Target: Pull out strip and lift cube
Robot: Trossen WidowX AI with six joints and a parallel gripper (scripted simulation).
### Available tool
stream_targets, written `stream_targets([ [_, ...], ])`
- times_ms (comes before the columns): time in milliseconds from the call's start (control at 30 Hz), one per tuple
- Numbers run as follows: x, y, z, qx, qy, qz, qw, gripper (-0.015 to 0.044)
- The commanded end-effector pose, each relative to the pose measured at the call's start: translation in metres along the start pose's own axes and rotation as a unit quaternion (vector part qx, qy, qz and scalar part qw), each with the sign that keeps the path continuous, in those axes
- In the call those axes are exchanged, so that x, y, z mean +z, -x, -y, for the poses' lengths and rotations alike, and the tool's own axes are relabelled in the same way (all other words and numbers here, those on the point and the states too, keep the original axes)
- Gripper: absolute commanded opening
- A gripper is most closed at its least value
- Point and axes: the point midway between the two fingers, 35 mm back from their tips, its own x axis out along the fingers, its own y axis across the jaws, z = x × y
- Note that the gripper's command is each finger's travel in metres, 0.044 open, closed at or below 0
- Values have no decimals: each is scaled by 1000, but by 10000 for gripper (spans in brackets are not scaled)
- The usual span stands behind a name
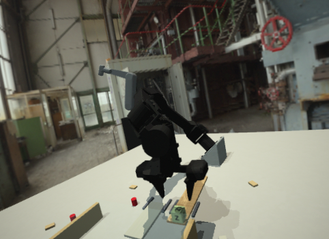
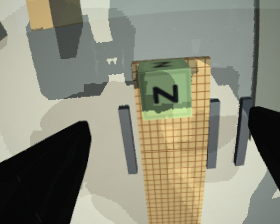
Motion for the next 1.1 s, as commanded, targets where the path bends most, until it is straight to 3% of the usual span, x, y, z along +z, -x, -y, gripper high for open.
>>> stream_targets([
  [0,2,-9,-1,-4,3,-3,1000,282],
  [67,2,-12,-1,-4,3,-3,1000,250],
  [1067,2,-57,1,-5,3,-3,1000,250],
])
